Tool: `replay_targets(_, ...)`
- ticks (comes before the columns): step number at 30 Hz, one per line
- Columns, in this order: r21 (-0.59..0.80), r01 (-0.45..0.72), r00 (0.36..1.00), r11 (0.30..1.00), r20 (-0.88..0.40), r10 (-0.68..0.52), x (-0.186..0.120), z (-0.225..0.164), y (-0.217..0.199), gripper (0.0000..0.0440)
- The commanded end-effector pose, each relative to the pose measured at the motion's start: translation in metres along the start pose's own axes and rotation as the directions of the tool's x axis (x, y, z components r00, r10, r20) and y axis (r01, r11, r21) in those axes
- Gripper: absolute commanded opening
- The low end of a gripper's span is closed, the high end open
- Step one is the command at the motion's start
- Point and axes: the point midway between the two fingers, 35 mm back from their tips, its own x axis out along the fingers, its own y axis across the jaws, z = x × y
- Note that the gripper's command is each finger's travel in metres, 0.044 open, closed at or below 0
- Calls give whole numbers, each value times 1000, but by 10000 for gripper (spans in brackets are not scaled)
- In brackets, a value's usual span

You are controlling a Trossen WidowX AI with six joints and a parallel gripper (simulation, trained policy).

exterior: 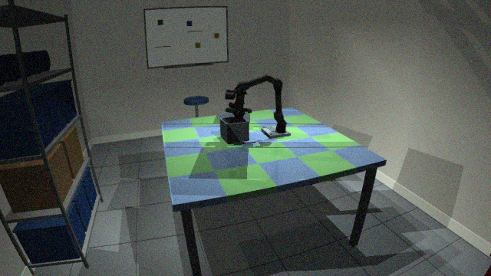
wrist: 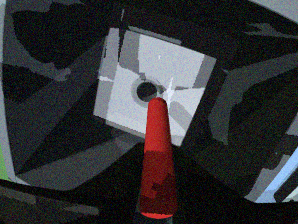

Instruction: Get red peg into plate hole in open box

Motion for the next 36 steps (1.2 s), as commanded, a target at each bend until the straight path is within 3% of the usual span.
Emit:
replay_targets(1,-20,0,1000,1000,-19,0,11,1,4,0)
replay_targets(14,-89,21,999,996,-34,-25,47,6,10,5)
replay_targets(21,-109,53,997,993,-47,-59,54,5,8,136)
replay_targets(36,-95,-31,992,995,-124,19,22,13,28,141)
